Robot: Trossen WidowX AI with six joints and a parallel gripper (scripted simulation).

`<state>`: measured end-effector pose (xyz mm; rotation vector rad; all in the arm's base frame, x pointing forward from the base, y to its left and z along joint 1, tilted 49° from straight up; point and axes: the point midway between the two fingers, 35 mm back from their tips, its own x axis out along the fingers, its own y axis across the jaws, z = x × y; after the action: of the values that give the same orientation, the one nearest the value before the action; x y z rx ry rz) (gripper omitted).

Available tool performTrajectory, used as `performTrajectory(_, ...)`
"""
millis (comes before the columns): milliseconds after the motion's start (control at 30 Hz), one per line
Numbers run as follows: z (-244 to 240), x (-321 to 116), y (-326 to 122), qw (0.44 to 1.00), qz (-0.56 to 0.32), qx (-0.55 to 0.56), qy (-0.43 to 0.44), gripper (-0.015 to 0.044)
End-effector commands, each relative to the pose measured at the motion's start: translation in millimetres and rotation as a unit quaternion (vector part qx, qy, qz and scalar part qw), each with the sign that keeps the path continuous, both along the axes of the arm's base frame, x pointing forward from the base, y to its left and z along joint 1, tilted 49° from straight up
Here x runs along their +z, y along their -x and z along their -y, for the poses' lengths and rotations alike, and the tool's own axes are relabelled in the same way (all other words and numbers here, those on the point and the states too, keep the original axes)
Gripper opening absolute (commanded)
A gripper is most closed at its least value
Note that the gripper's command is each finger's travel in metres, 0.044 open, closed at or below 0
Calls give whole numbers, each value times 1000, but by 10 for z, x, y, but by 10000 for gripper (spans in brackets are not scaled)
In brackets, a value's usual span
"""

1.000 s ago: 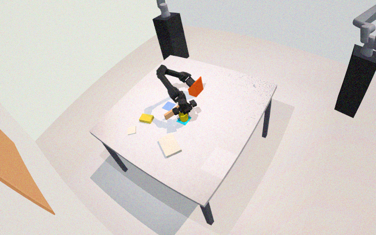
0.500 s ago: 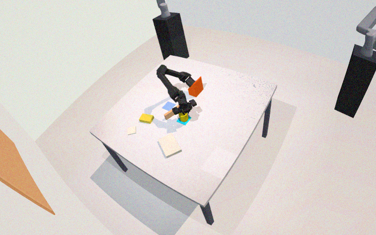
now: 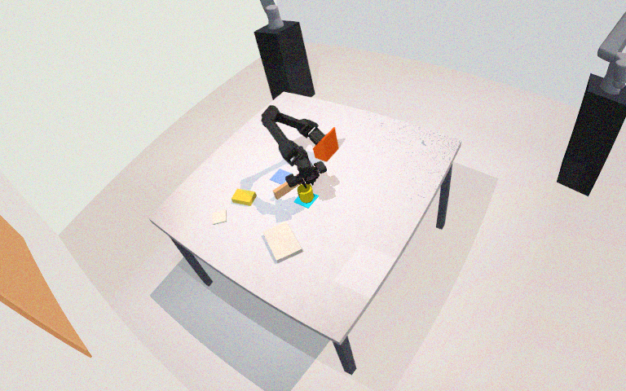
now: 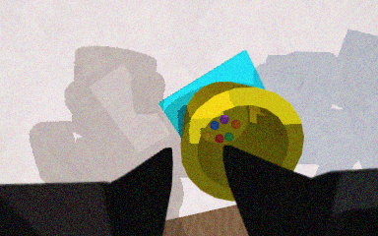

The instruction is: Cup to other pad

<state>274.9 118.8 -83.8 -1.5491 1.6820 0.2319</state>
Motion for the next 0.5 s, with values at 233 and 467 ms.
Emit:
performTrajectory(233, -168, 157, 29, 1000, 3, 0, -4, 146)
performTrajectory(467, -138, 142, 36, 1000, 0, 2, 0, 199)
